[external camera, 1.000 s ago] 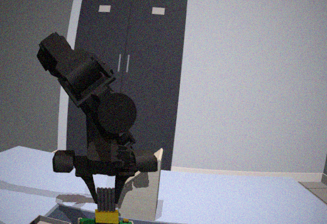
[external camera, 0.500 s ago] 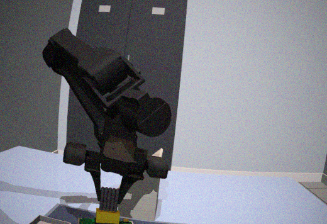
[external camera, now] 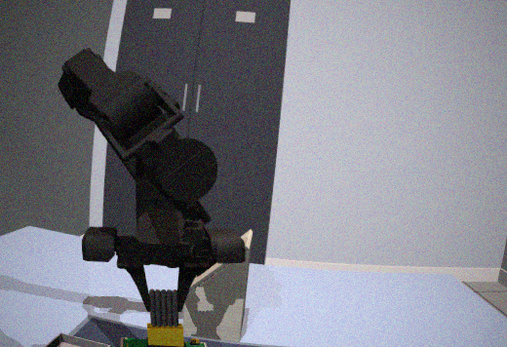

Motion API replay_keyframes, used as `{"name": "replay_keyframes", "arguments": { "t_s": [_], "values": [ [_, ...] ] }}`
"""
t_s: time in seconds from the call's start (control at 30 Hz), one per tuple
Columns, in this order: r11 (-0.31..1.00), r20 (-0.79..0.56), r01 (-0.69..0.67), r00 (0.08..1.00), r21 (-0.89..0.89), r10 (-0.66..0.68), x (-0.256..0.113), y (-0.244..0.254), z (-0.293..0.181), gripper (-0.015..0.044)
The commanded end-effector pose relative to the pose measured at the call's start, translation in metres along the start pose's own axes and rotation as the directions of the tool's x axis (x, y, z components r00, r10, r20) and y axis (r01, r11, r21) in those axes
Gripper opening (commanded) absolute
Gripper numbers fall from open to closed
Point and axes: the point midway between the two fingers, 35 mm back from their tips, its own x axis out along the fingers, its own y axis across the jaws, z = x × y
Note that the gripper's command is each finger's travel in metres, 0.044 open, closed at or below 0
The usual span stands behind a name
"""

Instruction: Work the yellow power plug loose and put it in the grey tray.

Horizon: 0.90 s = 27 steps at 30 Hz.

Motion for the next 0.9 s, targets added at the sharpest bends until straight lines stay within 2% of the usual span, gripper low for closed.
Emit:
{"name": "replay_keyframes", "arguments": {
  "t_s": [0.0, 0.13, 0.23, 0.63, 0.73, 0.87],
  "values": [
    [0.994, 0.022, 0.106, 0.994, -0.006, -0.106, -0.007, 0.01, 0.001, 0.0],
    [0.981, 0.022, 0.195, 0.98, -0.004, -0.195, -0.007, 0.018, 0.0, 0.0],
    [0.978, 0.022, 0.208, 0.978, -0.004, -0.208, -0.008, 0.019, 0.0, 0.0],
    [0.998, 0.02, -0.056, 0.998, -0.009, 0.056, -0.011, -0.004, 0.001, 0.0],
    [0.998, 0.019, -0.059, 0.998, -0.009, 0.059, -0.011, -0.004, 0.001, 0.0],
    [1.0, 0.021, 0.018, 1.0, -0.008, -0.018, -0.012, 0.003, 0.0, 0.0]
  ]
}}
